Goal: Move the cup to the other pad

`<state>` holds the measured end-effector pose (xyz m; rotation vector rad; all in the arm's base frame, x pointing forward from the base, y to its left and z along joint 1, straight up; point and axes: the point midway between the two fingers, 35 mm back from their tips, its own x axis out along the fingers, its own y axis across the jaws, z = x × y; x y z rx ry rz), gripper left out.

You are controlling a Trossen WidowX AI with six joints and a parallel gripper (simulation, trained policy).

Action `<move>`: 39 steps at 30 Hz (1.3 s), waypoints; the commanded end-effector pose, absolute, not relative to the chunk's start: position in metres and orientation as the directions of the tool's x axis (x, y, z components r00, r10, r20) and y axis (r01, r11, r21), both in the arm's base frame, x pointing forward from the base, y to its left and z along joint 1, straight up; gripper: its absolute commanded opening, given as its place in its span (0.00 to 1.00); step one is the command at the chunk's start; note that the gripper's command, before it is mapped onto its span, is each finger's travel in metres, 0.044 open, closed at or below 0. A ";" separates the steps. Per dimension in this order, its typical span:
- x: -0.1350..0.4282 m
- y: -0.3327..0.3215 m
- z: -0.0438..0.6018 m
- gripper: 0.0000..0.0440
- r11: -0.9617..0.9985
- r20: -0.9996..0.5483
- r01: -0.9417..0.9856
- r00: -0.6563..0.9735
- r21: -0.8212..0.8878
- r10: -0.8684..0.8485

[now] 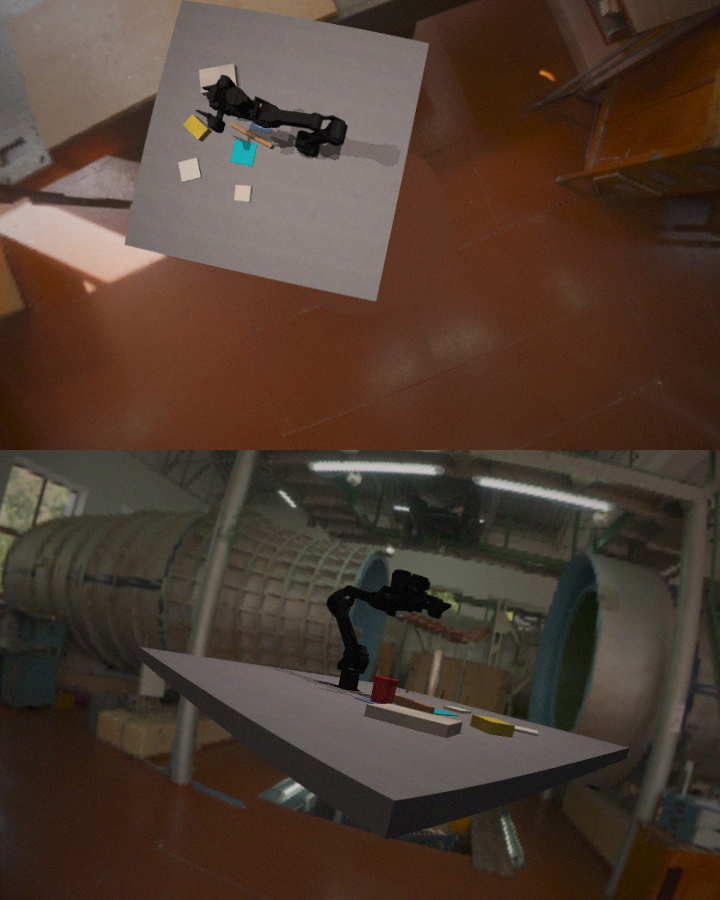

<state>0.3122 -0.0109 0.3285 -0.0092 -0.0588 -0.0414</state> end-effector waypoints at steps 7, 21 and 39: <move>0.312 -0.011 0.318 0.49 0.998 -0.006 0.054 0.999 0.028 -0.054; 0.314 0.004 0.296 0.14 0.993 -0.197 0.034 0.980 0.113 -0.011; 0.317 0.023 0.276 0.19 0.975 -0.458 0.061 0.888 0.212 0.044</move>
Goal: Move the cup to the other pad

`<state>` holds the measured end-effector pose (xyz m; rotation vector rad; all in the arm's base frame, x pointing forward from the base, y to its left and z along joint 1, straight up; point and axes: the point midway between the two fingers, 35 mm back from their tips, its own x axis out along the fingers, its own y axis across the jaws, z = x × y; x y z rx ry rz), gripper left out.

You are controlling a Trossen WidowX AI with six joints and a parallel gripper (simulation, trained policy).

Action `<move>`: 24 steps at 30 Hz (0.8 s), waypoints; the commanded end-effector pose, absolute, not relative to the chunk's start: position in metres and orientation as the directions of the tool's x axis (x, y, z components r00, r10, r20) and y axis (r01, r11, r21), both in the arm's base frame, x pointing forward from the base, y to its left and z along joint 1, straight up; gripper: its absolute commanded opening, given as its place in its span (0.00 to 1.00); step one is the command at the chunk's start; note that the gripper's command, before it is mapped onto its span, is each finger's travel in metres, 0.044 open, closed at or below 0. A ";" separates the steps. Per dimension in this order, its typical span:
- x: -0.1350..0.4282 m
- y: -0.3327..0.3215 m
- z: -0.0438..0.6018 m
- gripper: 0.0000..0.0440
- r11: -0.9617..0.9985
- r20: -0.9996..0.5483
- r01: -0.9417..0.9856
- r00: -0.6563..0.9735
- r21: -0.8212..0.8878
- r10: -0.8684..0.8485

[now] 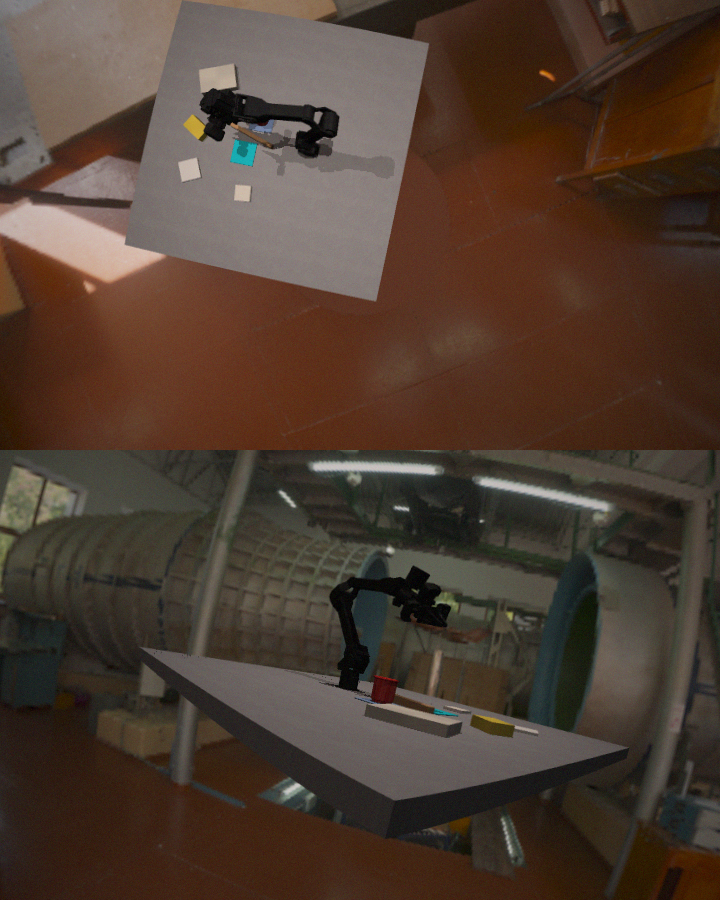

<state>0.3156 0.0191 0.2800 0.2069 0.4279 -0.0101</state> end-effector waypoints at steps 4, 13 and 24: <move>0.316 0.026 0.271 0.19 0.972 -0.516 0.077 0.855 0.222 0.050; 0.313 0.031 0.259 0.21 0.969 -0.640 0.118 0.767 0.219 0.051; 0.307 0.031 0.243 0.24 0.971 -0.772 0.161 0.635 0.176 0.035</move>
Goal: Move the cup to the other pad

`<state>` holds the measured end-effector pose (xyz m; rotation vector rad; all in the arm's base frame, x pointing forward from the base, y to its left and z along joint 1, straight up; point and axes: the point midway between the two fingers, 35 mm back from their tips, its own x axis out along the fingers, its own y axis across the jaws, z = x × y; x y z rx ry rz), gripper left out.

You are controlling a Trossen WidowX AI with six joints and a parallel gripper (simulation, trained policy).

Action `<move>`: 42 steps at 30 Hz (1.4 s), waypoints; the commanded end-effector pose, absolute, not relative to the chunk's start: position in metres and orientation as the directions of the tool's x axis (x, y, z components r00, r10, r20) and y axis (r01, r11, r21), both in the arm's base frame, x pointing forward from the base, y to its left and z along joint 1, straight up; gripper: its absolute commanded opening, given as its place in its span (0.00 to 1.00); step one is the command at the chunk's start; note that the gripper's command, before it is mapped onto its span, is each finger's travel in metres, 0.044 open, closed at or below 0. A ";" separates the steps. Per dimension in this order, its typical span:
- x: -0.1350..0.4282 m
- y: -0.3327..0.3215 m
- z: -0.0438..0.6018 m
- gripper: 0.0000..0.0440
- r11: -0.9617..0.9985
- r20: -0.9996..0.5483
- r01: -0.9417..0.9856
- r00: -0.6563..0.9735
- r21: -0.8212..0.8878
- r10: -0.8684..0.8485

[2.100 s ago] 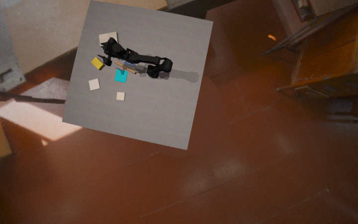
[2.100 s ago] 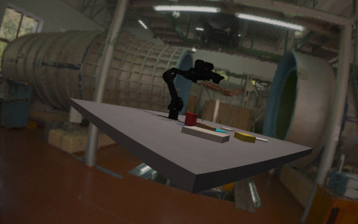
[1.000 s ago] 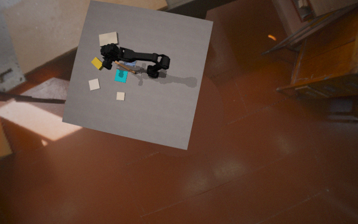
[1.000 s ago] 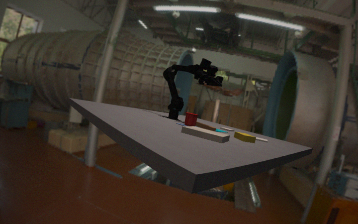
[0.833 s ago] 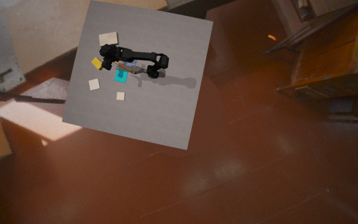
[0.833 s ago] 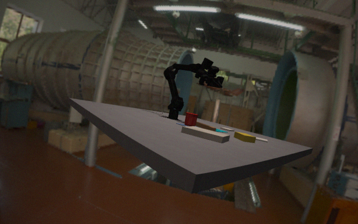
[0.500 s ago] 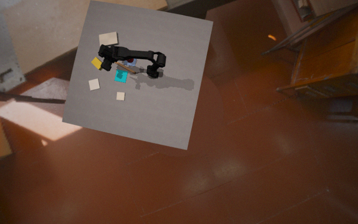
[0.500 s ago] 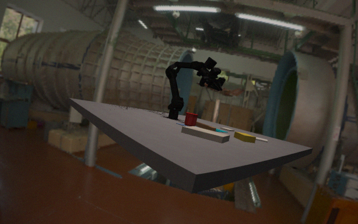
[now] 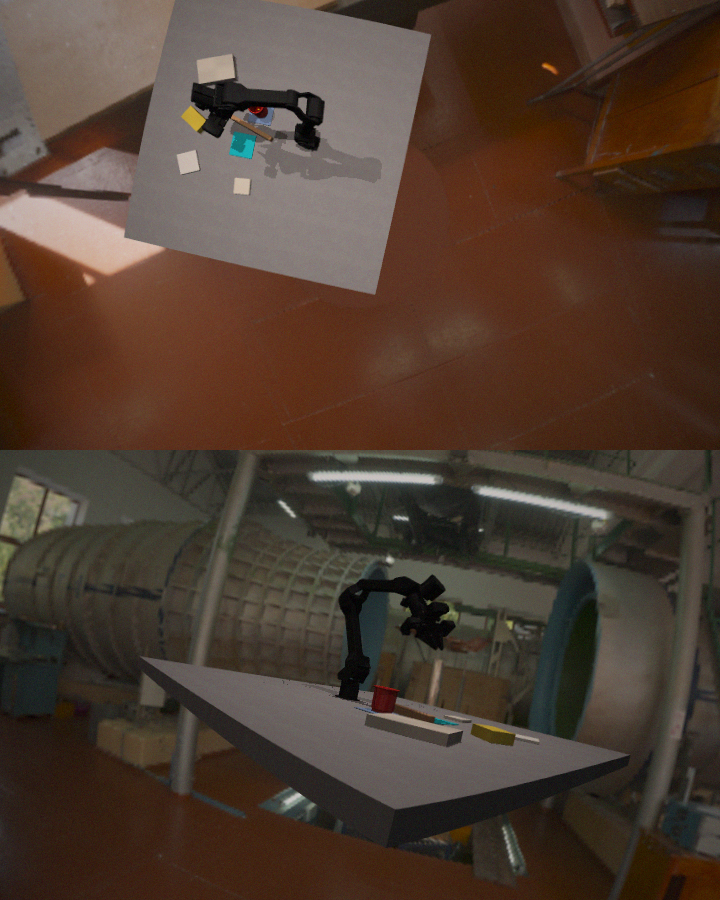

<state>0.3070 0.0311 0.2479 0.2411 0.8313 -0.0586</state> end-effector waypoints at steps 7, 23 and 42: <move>0.301 0.029 0.235 0.26 0.975 -0.841 0.178 0.541 0.136 0.019; 0.289 0.017 0.217 0.25 0.983 -0.947 0.179 0.319 0.033 -0.027; 0.279 -0.011 0.185 0.27 0.988 -0.994 0.138 0.080 -0.067 -0.078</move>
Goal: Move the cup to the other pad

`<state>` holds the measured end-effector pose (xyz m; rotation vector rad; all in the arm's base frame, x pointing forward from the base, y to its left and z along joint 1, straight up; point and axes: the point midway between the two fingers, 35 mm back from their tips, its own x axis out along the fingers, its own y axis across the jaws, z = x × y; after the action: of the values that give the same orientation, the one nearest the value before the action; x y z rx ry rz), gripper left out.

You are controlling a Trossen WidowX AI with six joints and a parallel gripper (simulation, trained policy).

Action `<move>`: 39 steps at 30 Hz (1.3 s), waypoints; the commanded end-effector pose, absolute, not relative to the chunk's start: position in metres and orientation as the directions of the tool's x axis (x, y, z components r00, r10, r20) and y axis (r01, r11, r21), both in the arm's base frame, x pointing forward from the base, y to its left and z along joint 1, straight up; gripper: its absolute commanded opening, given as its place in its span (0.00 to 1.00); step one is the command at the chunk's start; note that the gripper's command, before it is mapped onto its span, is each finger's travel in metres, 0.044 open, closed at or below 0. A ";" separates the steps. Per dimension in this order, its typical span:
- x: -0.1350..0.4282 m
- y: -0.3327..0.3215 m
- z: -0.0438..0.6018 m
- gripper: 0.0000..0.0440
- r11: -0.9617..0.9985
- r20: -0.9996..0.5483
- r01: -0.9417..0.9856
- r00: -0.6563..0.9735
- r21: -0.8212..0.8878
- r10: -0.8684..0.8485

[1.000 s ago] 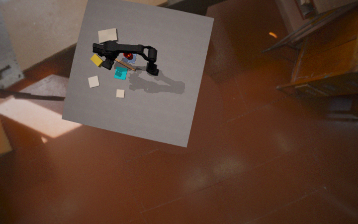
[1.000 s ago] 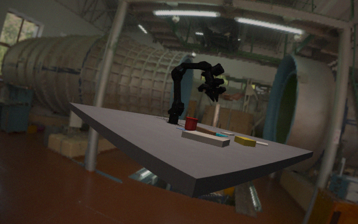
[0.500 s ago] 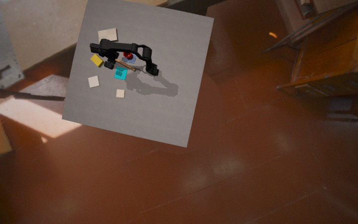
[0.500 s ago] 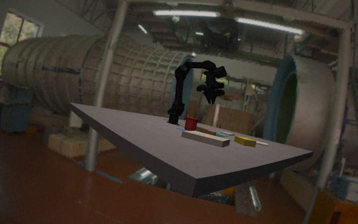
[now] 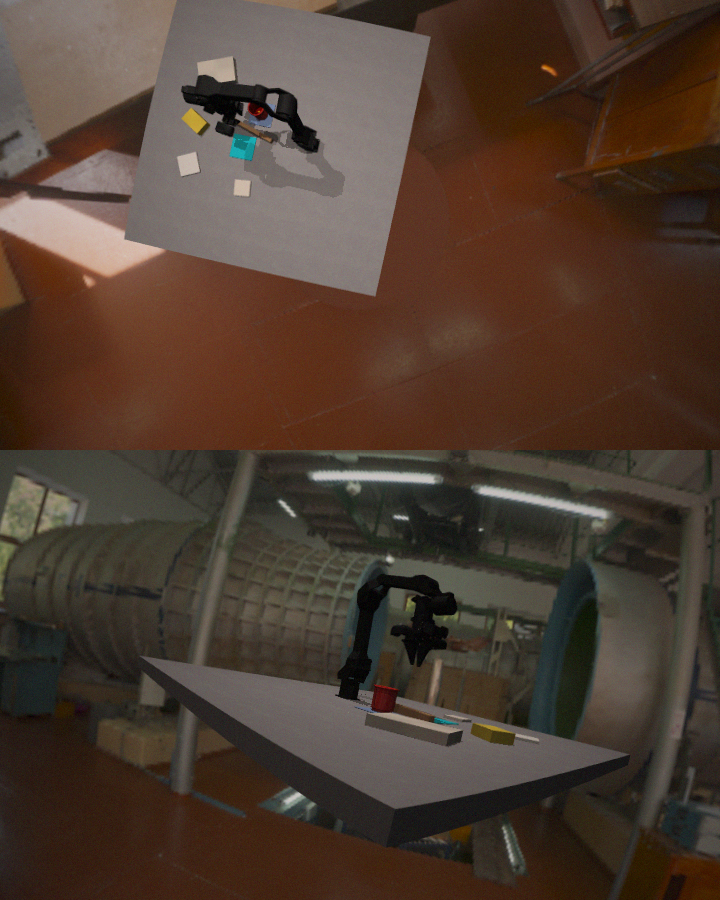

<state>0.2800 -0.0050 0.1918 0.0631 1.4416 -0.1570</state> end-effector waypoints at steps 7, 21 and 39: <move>0.276 -0.022 0.172 0.29 0.988 -0.996 0.128 0.021 -0.085 -0.088; 0.270 -0.044 0.140 0.36 0.990 -0.994 0.100 -0.054 -0.100 -0.095; 0.264 -0.063 0.090 0.39 0.996 -0.990 0.005 -0.115 -0.084 -0.083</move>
<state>0.2683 -0.0599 0.1042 -0.0436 1.6541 -0.0967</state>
